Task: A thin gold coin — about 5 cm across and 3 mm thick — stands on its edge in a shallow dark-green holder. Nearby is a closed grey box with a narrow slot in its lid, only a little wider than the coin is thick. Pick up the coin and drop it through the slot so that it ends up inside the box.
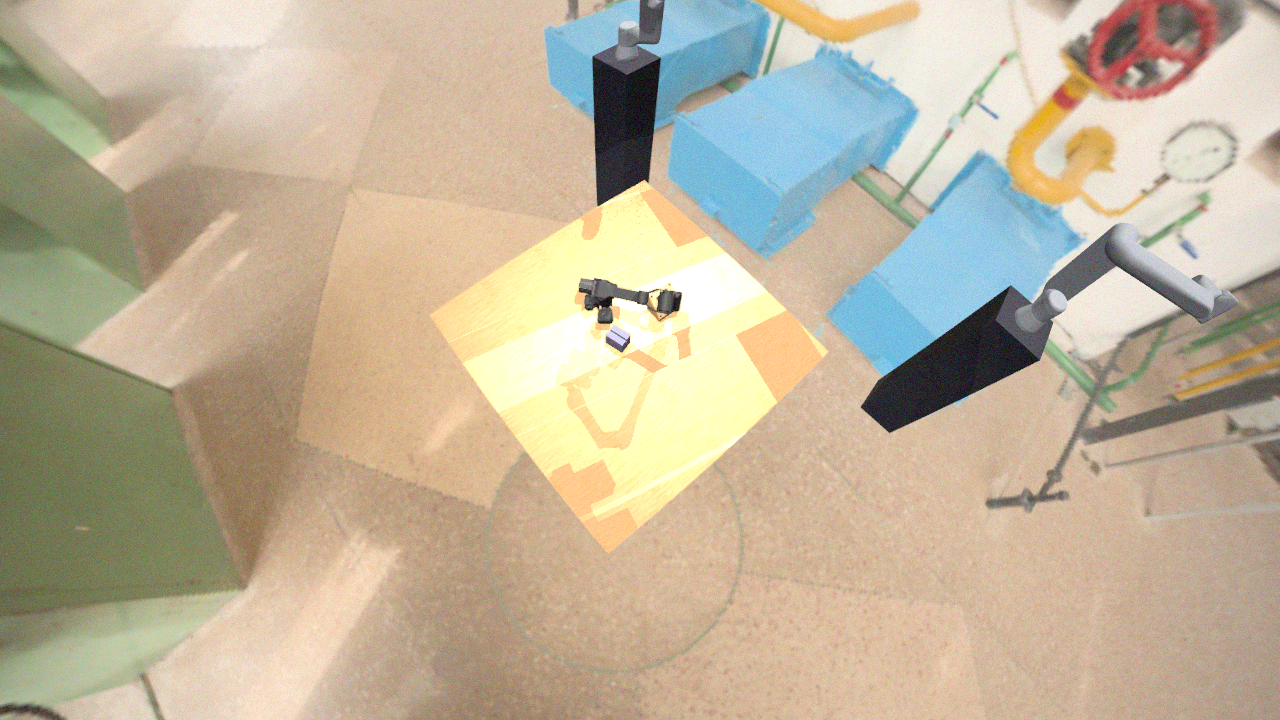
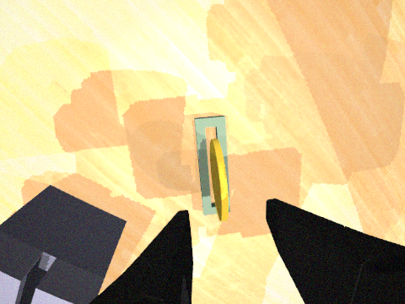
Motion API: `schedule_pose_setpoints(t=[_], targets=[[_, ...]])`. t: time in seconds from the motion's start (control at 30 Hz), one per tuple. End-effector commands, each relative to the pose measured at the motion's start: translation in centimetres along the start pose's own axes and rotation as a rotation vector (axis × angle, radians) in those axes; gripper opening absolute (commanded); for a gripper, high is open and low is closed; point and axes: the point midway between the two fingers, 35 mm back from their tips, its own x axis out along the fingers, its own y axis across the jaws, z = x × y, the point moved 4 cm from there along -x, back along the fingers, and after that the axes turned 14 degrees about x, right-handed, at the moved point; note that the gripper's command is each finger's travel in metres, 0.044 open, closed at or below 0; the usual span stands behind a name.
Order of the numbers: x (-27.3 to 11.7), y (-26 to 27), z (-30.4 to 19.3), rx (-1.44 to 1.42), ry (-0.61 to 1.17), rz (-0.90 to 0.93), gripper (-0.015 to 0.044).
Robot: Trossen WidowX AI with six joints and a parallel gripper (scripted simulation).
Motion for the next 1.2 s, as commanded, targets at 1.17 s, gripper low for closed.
schedule_pose_setpoints(t=[1.17], targets=[[5.5,-0.1,-0.1,0.008,0.01,0.007,0.0056]])
